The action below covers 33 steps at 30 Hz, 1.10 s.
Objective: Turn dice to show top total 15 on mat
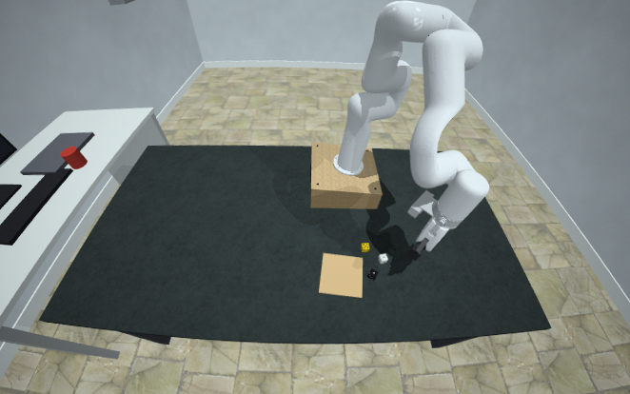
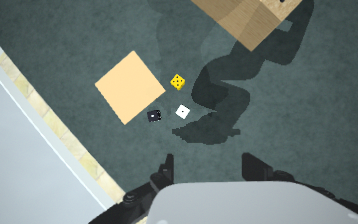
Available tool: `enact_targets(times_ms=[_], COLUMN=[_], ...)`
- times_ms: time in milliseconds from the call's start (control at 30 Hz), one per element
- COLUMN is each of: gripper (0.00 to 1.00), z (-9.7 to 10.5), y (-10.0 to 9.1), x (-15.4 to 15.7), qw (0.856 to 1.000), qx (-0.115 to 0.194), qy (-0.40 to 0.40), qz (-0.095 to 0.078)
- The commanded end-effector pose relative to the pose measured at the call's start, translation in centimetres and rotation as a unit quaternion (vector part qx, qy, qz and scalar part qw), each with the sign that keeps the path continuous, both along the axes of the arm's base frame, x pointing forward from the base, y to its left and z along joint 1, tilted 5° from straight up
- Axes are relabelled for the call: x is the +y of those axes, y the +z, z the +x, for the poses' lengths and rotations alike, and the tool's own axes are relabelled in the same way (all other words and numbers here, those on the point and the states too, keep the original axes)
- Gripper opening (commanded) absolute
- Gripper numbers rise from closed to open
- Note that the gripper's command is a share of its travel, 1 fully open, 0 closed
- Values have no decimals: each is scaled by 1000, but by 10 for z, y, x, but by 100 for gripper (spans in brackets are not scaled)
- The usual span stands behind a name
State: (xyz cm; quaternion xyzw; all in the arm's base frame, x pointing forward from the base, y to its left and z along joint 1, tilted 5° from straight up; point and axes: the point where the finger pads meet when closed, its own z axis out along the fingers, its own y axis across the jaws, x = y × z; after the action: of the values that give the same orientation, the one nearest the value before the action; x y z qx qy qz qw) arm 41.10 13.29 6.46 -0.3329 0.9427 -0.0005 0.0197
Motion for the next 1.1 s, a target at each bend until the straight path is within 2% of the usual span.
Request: enact_targets(times_ms=[0,333,433,533,567,633,767,800,867,1067], gripper=[100,100,100,100,100,100,100,100,100,100], z=[-2,-2,-18,-21,-33,-40,-63,-64,-79,-80], y=[6,8,4,3,1,-1,-7,-7,-11,-11], x=[-1,-2,-39,-46,-67,-76,-108,-109,-124,-125], qw=[1000,1000,996,994,986,981,959,958,941,940], qx=[2,2,4,5,6,7,9,9,10,10], qy=[0,-3,-93,-110,-166,-193,-285,-287,-339,-341], qz=[-1,-1,1,1,2,2,4,4,4,5])
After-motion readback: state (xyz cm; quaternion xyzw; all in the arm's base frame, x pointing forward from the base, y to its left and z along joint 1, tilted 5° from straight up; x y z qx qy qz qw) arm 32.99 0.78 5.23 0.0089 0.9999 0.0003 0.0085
